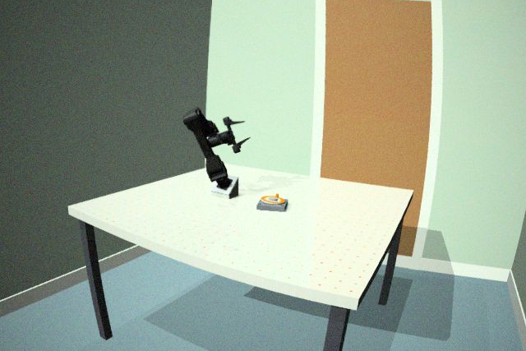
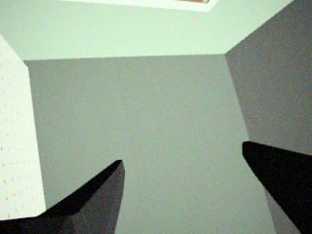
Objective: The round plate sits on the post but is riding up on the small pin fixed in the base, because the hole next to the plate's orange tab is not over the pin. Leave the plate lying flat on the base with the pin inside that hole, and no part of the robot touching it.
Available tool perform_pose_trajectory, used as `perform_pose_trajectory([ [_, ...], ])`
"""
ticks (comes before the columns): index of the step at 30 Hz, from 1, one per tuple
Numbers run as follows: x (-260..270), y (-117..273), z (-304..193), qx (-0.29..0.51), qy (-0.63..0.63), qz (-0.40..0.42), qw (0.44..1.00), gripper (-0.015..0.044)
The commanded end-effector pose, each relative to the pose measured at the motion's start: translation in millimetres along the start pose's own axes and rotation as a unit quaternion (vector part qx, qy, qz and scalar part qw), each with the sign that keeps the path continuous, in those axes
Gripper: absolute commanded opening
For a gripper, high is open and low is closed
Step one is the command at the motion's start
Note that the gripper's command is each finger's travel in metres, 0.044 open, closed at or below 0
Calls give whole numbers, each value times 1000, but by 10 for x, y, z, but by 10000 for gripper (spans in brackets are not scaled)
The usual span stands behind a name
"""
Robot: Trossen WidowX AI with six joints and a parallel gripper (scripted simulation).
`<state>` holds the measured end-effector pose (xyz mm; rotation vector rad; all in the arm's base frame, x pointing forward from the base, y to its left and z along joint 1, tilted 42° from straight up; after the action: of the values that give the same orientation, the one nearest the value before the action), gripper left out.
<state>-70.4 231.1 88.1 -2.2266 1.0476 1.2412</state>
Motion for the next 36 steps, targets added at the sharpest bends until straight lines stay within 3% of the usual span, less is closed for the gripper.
perform_pose_trajectory([
  [1,4,-18,-4,4,-3,5,1000,374],
  [10,240,-705,-274,161,-125,193,960,138],
  [15,453,-1084,-552,274,-199,287,896,6],
  [19,572,-1268,-703,334,-242,324,851,0],
  [24,843,-1585,-1069,454,-326,381,737,0],
  [27,943,-1676,-1189,482,-344,385,707,0],
  [36,1352,-1982,-1786,624,-436,395,514,0],
])
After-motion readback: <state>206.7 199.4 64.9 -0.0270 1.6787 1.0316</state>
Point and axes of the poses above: the point midway between the two fingers, 35 mm back from their tips, its own y axis back along the fingers, its own x axis across the jaws, z = x × y, the point moved 5 cm from there along y, back along the fingers, and after that the axes turned 8 degrees about -y, right-handed, at the moved point
